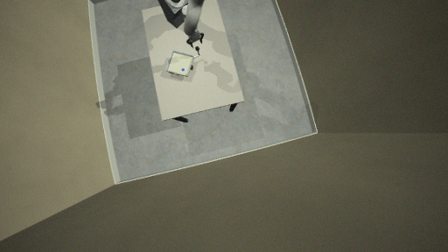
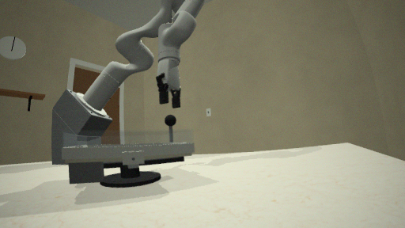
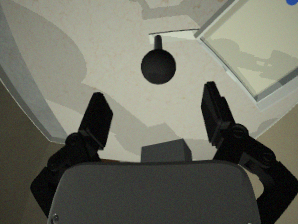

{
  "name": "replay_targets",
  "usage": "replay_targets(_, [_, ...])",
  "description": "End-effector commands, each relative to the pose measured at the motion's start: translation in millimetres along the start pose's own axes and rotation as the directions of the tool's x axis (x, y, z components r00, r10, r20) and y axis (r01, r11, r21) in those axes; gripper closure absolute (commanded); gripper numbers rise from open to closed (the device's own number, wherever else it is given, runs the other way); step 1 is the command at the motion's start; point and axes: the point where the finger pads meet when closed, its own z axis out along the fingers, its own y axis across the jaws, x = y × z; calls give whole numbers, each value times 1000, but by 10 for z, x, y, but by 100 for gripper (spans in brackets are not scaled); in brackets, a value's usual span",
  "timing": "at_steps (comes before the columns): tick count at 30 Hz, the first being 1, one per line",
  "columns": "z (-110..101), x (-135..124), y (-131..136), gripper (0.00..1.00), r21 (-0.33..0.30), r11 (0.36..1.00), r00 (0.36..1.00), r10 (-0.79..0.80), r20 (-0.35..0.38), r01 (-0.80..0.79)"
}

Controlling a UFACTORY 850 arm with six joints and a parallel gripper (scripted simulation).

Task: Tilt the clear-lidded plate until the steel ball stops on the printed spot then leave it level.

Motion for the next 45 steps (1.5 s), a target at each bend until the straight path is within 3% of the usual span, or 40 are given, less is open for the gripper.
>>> replay_targets(1, [5,-14,47,0,-1,1000,1000,-2,-3,2])
replay_targets(2, [5,-14,47,0,-1,1000,1000,-2,-3,2])
replay_targets(3, [5,-14,47,39,-1,1000,1000,-2,-3,2])
replay_targets(45, [12,-14,47,39,-1,1000,1000,-2,-3,2])
